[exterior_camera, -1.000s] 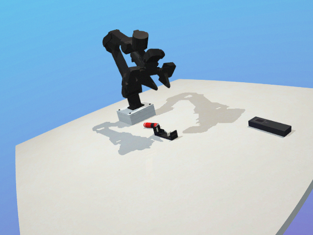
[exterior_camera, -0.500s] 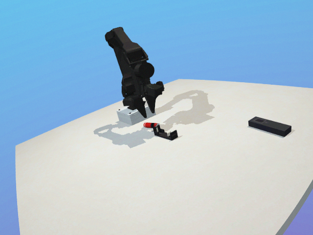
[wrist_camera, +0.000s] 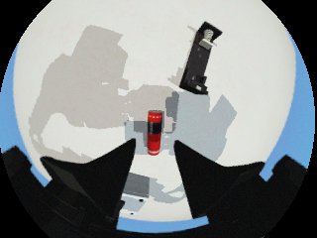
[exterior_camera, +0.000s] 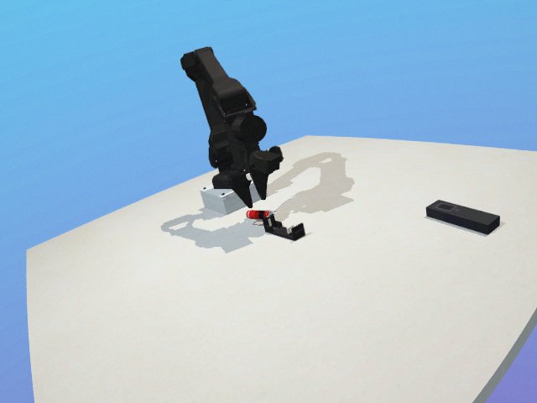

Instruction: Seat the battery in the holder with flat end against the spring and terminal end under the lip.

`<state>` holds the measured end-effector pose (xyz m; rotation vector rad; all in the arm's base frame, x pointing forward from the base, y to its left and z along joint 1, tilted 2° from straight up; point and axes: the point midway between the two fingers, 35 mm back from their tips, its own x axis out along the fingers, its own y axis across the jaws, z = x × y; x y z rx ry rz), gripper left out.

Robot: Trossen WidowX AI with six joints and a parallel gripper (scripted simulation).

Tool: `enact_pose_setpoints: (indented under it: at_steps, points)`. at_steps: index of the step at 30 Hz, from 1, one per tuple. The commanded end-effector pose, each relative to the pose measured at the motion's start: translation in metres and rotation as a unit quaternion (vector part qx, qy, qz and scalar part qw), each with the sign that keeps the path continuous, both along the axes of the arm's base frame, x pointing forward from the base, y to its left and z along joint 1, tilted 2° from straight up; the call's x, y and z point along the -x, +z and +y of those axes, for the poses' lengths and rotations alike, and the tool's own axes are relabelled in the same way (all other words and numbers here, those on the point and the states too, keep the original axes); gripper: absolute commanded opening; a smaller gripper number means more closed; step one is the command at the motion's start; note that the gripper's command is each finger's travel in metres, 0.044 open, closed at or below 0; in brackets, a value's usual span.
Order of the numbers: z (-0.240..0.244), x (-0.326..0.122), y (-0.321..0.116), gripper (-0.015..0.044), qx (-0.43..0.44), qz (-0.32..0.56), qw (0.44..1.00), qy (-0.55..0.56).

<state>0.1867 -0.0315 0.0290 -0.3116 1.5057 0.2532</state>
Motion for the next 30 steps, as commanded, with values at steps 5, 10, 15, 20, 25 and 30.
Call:
enact_pose_setpoints:
  at_steps: [5, 10, 15, 20, 25, 30]
  points:
    - [-0.001, 0.000, -0.014, 0.0222, 0.001, 0.003, 1.000, 0.003]
    - [-0.001, 0.000, -0.022, 0.0222, 0.001, 0.003, 1.000, 0.003]
    - [-0.001, 0.001, -0.029, 0.0222, 0.001, 0.003, 1.000, 0.003]
    - [-0.001, 0.001, -0.036, 0.0222, 0.001, 0.003, 1.000, 0.003]
    - [-0.001, 0.001, -0.036, 0.0117, 0.001, 0.003, 1.000, 0.003]
    - [-0.001, 0.001, -0.036, 0.0064, 0.001, 0.003, 1.000, 0.003]
